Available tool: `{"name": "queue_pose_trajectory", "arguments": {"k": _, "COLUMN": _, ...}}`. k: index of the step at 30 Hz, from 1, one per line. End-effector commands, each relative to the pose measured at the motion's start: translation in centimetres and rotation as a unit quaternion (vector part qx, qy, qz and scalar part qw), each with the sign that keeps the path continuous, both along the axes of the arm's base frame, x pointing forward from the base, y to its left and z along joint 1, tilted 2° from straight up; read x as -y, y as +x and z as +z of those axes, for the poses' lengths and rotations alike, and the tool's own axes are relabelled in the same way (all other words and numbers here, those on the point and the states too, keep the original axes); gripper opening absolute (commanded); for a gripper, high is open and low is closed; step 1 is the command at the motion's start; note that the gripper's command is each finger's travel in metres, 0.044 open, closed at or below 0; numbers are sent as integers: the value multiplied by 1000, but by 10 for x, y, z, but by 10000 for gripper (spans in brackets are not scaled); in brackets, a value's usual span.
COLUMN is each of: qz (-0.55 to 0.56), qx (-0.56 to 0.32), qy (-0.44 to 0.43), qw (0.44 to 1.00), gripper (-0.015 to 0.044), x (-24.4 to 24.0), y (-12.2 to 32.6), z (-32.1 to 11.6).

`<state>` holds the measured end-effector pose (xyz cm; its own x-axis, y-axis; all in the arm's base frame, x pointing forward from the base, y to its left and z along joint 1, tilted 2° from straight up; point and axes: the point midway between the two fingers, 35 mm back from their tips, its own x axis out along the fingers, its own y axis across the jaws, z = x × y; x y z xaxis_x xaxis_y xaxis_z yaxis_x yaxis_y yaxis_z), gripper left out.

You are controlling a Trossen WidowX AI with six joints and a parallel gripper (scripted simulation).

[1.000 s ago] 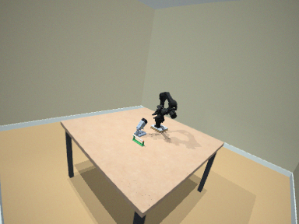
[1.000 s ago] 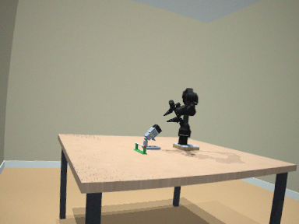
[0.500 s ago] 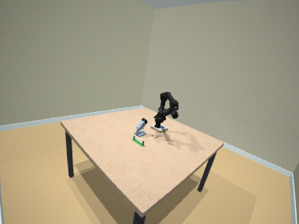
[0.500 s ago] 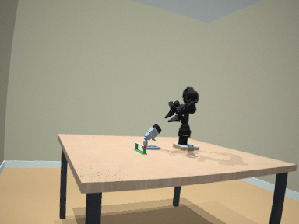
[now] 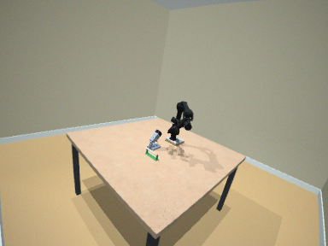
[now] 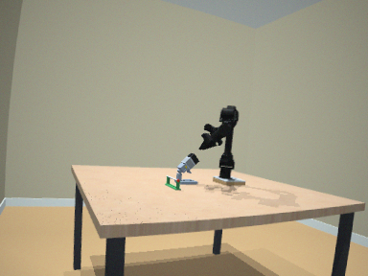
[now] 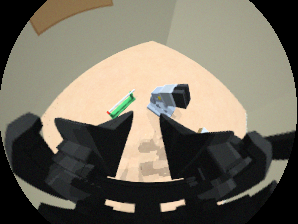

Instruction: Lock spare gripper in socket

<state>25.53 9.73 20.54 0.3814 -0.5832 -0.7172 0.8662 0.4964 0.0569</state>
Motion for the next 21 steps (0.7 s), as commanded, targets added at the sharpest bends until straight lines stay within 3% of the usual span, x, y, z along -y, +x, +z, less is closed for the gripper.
{"name": "queue_pose_trajectory", "arguments": {"k": 1, "qz": 230, "qx": -256, "qy": -52, "qw": 938, "gripper": 180, "x": -1, "y": 45, "z": -13}}
{"name": "queue_pose_trajectory", "arguments": {"k": 10, "qz": 378, "qx": -367, "qy": -66, "qw": 848, "gripper": 180, "x": 4, "y": 69, "z": -21}}
{"name": "queue_pose_trajectory", "arguments": {"k": 21, "qz": 555, "qx": -452, "qy": -74, "qw": 694, "gripper": 180, "x": 16, "y": 101, "z": -32}}
